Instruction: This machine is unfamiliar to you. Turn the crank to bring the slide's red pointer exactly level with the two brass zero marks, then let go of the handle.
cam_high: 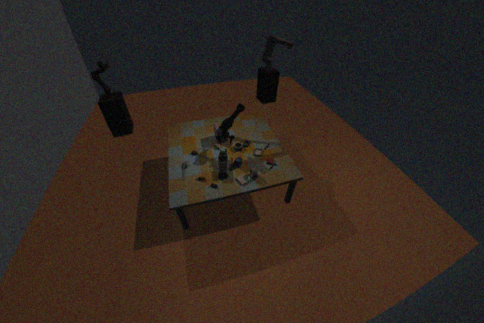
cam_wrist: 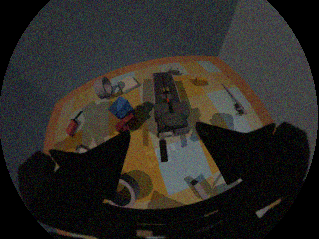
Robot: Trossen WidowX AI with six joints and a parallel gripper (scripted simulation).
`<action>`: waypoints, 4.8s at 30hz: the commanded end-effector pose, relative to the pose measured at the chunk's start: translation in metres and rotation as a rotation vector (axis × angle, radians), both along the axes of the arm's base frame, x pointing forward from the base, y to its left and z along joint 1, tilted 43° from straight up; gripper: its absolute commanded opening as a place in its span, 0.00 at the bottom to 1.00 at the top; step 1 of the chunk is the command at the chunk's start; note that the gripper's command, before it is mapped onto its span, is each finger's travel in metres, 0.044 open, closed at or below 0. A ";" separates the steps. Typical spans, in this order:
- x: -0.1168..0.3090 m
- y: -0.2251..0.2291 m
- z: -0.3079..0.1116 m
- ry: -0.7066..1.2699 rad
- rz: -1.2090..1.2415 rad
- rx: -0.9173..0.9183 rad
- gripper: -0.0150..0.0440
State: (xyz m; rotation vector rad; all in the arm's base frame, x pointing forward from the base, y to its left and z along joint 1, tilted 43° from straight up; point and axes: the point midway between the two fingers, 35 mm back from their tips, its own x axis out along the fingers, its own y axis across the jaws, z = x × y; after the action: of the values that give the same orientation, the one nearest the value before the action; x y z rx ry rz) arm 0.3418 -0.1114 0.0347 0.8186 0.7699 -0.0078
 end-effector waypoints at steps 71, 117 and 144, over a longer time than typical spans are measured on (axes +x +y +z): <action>0.001 0.082 -0.086 0.014 -0.001 0.015 0.25; -0.009 0.038 -0.075 0.014 -0.001 0.012 0.25; -0.014 0.028 -0.090 0.014 -0.001 0.011 0.25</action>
State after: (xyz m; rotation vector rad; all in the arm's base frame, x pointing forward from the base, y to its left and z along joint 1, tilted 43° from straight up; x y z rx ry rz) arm 0.3298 -0.0789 -0.0486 0.8295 0.7751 0.0150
